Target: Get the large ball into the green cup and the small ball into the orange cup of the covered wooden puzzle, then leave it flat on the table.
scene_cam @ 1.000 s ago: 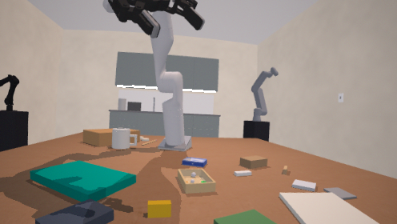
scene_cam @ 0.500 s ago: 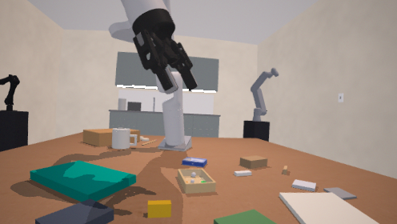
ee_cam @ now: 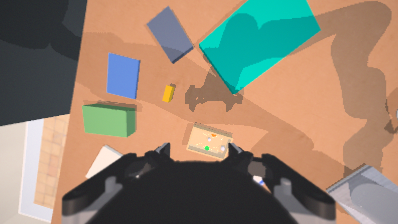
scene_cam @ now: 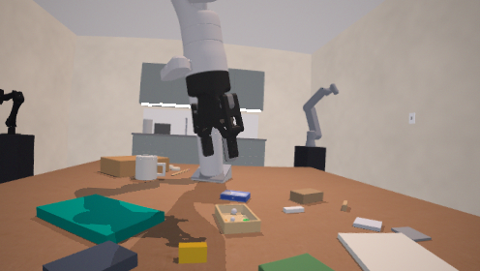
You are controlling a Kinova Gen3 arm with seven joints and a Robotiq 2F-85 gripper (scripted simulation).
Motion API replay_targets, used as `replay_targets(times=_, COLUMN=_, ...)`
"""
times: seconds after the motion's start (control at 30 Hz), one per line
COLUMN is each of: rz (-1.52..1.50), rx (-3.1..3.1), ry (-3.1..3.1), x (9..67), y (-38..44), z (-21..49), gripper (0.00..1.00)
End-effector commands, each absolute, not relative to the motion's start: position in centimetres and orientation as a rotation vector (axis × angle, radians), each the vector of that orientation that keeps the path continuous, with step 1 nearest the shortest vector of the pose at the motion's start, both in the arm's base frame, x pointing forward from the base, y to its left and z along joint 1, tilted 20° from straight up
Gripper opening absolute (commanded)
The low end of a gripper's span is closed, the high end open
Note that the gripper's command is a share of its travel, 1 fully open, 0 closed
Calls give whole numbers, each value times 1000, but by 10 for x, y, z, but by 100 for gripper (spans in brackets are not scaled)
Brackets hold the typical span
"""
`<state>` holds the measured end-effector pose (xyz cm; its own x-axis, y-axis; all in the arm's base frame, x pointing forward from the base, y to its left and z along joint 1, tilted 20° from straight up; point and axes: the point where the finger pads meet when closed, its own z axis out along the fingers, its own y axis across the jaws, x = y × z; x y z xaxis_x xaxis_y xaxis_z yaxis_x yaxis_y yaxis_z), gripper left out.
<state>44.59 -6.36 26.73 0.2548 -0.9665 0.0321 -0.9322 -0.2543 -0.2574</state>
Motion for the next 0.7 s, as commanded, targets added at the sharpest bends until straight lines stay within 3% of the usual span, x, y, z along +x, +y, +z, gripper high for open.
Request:
replay_targets(times=0.0, rz=-279, rx=-2437, ry=1698, x=440, y=-51, z=255, gripper=100)
replay_targets(times=0.67, rz=-489, rx=-3193, ry=442, x=428, y=-34, z=209, gripper=100)
